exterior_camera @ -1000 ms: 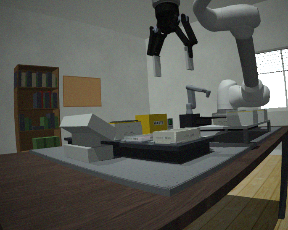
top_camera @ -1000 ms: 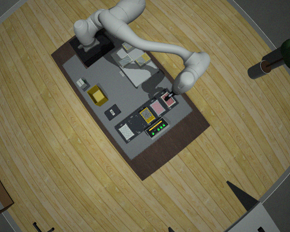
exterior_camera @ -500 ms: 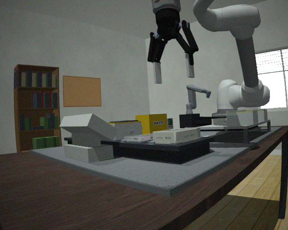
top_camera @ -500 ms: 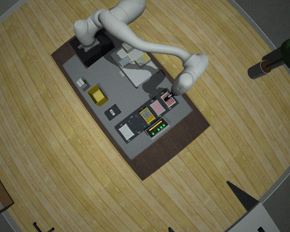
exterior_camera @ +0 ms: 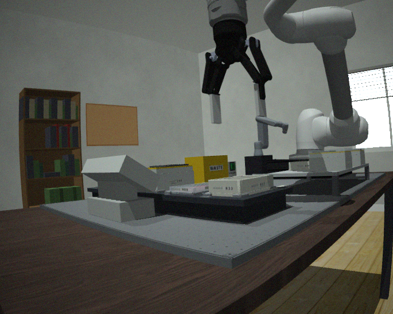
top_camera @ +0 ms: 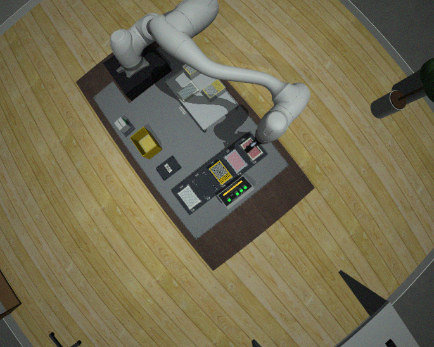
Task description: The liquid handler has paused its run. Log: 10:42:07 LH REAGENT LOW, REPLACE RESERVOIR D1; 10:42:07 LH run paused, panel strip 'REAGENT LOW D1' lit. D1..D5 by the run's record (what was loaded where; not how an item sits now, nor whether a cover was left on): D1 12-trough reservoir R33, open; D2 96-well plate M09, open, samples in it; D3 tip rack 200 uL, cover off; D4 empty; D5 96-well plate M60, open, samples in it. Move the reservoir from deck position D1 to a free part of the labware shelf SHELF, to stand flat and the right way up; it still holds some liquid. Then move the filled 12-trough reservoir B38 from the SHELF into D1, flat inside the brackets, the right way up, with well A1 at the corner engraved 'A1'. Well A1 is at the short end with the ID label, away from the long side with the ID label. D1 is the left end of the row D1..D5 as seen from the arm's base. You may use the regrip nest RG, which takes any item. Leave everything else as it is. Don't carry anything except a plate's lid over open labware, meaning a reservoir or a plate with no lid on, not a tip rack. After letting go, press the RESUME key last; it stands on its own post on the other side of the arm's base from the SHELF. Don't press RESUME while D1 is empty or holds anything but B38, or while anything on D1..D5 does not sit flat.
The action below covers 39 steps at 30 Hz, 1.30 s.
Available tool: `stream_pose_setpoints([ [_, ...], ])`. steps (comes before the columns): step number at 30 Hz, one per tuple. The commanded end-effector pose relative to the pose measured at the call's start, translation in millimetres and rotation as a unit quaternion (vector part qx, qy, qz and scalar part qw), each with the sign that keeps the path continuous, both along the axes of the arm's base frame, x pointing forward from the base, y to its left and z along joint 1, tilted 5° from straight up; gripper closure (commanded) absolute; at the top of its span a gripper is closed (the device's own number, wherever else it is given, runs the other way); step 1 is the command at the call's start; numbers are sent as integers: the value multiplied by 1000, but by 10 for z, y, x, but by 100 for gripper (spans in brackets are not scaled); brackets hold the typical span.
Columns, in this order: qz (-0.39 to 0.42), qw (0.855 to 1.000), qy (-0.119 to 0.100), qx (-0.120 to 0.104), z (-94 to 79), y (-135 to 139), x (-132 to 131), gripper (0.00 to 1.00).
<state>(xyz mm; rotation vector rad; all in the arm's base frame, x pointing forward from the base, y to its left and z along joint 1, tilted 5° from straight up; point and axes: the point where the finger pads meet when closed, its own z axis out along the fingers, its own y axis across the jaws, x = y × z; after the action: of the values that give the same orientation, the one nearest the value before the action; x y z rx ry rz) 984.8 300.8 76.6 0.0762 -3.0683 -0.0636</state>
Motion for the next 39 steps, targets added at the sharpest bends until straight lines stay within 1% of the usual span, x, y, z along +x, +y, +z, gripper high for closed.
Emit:
stream_pose_setpoints([
  [1,0,1000,0,0,-53,2,-4,23],
  [10,0,1000,0,0,-202,8,-15,23],
  [12,0,1000,0,0,-202,8,-15,23],
  [27,0,1000,0,0,-451,18,-33,23],
  [29,0,1000,0,0,-451,18,-33,23],
  [39,0,1000,0,0,-618,24,-46,23],
])
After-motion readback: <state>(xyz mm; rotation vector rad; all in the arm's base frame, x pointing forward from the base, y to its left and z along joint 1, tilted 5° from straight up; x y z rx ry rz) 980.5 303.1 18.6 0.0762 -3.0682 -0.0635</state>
